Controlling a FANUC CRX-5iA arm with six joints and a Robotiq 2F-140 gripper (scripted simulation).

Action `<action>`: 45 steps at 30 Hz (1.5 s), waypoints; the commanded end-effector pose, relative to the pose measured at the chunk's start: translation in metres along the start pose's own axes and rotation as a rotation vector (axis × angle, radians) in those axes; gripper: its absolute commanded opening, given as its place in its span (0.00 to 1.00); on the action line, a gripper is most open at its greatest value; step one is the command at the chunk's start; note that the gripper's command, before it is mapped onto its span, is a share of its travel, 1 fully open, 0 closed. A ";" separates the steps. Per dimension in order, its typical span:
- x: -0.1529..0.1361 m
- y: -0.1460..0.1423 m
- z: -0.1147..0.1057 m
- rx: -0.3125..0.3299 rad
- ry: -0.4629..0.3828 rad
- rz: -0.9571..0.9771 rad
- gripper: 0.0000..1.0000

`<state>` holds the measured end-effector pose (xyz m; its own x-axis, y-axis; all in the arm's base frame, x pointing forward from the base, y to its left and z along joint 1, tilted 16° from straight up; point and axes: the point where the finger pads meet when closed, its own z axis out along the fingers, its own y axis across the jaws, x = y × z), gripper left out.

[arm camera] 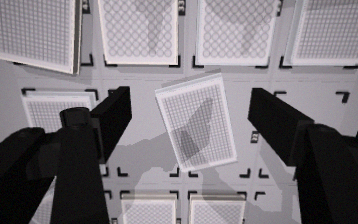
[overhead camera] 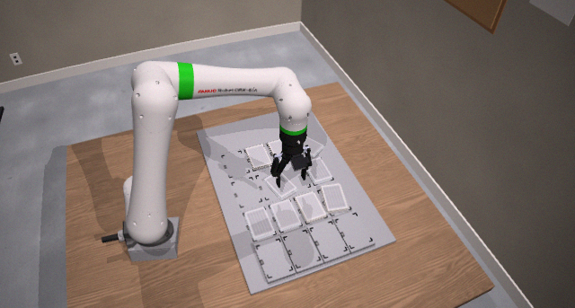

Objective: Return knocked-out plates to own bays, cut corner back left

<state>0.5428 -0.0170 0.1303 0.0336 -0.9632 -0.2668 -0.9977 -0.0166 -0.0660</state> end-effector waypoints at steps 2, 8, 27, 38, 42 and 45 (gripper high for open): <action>0.000 -0.001 -0.001 0.002 0.001 0.000 0.70; 0.008 0.008 -0.004 0.002 0.001 0.000 1.00; 0.050 0.058 -0.022 0.002 0.001 0.000 1.00; 0.073 0.085 -0.031 0.002 0.001 0.000 1.00; 0.083 0.096 -0.035 0.002 0.001 0.000 1.00; 0.091 0.105 -0.038 0.002 0.001 0.000 1.00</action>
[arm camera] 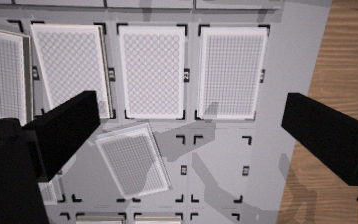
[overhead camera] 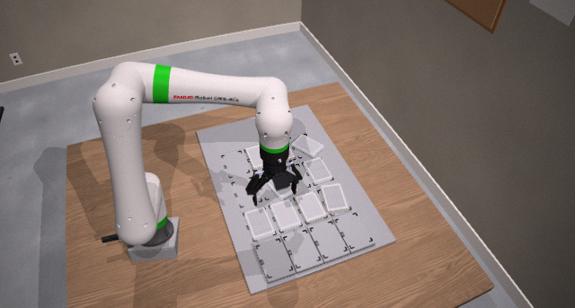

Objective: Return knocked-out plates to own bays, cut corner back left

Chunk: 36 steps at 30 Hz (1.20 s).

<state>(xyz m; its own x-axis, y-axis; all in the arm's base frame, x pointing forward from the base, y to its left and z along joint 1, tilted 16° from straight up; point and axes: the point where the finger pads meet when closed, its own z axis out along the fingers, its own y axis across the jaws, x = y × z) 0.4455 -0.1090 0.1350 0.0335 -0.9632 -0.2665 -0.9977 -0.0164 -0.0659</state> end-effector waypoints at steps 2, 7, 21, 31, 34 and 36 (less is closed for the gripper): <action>0.012 0.013 -0.006 0.002 0.001 0.000 1.00; 0.024 0.027 -0.011 0.002 0.001 0.000 1.00; 0.054 0.063 -0.023 0.001 0.001 0.000 1.00; 0.061 0.070 -0.026 0.001 0.001 0.000 1.00; 0.061 0.070 -0.026 0.001 0.001 0.000 1.00; 0.061 0.070 -0.026 0.001 0.001 0.000 1.00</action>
